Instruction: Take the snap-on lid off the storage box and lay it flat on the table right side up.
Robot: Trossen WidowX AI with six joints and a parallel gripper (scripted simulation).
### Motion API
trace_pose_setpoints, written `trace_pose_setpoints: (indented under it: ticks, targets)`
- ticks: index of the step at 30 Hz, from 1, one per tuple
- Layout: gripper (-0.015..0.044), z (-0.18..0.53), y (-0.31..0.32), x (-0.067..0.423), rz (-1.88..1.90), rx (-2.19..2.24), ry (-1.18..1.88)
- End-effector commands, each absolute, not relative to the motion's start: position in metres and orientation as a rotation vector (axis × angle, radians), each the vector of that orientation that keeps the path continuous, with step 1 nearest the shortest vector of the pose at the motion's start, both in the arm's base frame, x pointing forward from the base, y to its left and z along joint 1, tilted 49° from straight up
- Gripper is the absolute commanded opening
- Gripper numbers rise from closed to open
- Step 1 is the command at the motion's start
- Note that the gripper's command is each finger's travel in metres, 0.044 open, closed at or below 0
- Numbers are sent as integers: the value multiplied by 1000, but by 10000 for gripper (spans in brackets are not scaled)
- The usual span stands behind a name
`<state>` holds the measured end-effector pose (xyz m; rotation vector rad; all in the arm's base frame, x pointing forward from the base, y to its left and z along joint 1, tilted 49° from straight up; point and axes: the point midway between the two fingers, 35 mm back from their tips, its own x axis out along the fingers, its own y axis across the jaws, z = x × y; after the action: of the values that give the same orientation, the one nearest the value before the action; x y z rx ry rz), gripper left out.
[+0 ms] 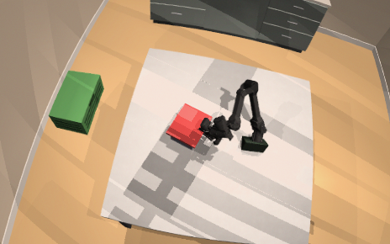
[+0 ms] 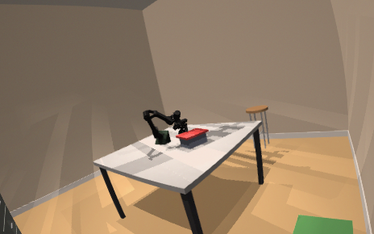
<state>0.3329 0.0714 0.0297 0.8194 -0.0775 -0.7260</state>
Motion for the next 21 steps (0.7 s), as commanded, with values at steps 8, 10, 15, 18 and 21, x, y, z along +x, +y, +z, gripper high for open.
trace_pose_setpoints:
  ticks: [8, 10, 15, 18, 21]
  targets:
    - [102, 29, 71, 333, -725, 817, -73]
    - [50, 29, 71, 333, -725, 817, -73]
    - [0, 29, 71, 332, -727, 817, -76]
    - [0, 29, 71, 332, -727, 817, -76]
    - [0, 30, 72, 332, -727, 817, -76]
